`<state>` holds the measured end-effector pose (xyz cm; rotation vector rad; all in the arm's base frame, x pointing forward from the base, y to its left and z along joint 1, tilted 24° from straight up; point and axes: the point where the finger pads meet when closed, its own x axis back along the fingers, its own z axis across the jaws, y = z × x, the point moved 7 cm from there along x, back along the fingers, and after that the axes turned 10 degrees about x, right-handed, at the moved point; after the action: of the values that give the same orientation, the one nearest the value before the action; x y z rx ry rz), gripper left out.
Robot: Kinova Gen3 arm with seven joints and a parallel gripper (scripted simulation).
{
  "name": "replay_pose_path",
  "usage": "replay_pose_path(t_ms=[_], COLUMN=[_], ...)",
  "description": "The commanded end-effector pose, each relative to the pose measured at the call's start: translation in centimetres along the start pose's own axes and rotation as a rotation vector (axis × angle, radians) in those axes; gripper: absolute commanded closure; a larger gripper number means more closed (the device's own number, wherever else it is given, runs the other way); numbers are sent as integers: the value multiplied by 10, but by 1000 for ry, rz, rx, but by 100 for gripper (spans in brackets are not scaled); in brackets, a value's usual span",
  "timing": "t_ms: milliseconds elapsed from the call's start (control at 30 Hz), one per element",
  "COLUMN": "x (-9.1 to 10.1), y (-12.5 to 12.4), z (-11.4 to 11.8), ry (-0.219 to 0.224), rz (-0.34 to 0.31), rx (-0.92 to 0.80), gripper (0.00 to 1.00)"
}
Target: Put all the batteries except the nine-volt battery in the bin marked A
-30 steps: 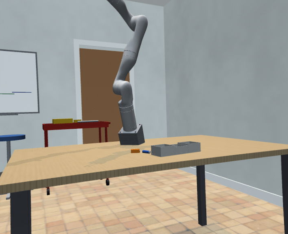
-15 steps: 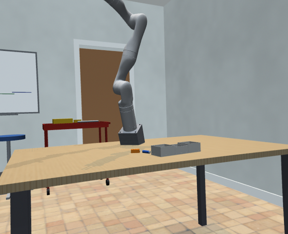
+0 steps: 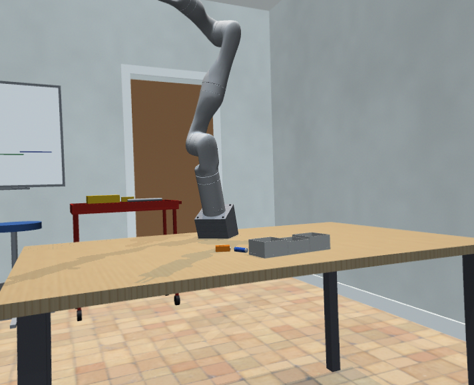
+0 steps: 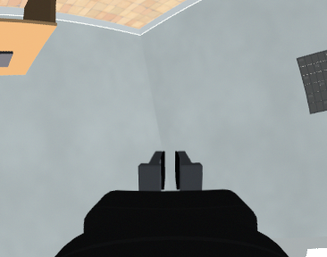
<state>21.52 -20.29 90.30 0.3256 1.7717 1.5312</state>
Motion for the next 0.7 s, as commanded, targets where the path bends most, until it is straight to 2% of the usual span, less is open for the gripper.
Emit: replay_pose_path(t_ms=[0, 133, 233, 467, 533, 633, 667], x=[-7, -8, -13, -21, -22, -24, -24], y=[-23, -26, -38, -89, -92, -104, -104], z=[7, 8, 16, 43, 45, 54, 54], ry=[1, 1, 60, 63, 63, 124, 124], rz=[10, 10, 147, 155, 155, 292, 292], rx=[-7, -7, -26, -27, -27, -30, -30], gripper=[69, 69, 69, 69, 69, 69, 69])
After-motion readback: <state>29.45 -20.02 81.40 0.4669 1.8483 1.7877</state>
